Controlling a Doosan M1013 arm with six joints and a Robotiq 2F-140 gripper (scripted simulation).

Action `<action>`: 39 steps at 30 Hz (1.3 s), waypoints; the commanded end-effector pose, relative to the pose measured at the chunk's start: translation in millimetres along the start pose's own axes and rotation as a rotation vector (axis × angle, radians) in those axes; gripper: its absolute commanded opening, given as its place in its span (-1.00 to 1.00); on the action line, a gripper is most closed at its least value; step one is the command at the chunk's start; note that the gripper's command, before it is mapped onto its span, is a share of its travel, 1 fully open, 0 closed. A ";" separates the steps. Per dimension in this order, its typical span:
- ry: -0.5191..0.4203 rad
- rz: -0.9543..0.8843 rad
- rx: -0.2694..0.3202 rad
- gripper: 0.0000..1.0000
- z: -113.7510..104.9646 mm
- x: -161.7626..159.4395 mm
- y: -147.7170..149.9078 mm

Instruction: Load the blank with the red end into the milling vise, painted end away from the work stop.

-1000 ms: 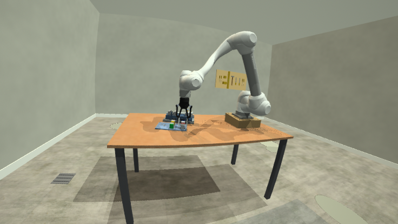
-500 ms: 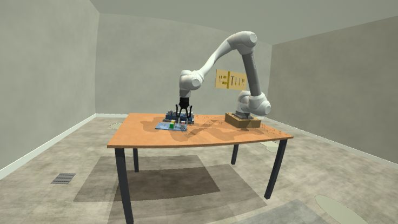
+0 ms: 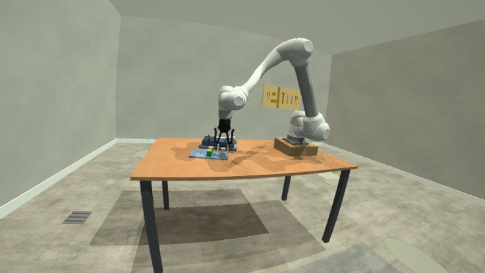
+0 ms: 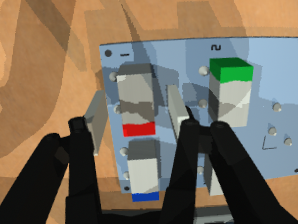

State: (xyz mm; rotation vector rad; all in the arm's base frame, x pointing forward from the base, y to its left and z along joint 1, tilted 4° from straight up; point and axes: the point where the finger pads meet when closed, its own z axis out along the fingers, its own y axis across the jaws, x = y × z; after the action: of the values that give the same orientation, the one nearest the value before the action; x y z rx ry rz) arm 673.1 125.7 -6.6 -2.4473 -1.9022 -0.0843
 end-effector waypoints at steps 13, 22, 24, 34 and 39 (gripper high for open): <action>0.000 0.000 0.000 -1.00 -0.1 0.1 0.0; 0.000 0.000 0.000 -1.00 -0.2 0.1 0.1; 0.000 0.000 0.000 -1.00 -0.2 0.1 0.1; 0.000 0.000 0.000 -1.00 -0.2 0.1 0.1; 0.000 0.000 0.000 -1.00 -0.2 0.1 0.1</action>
State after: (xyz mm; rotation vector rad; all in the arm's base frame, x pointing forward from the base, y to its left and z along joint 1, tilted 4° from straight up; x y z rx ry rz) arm 673.3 125.7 -6.5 -2.4474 -1.9022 -0.0847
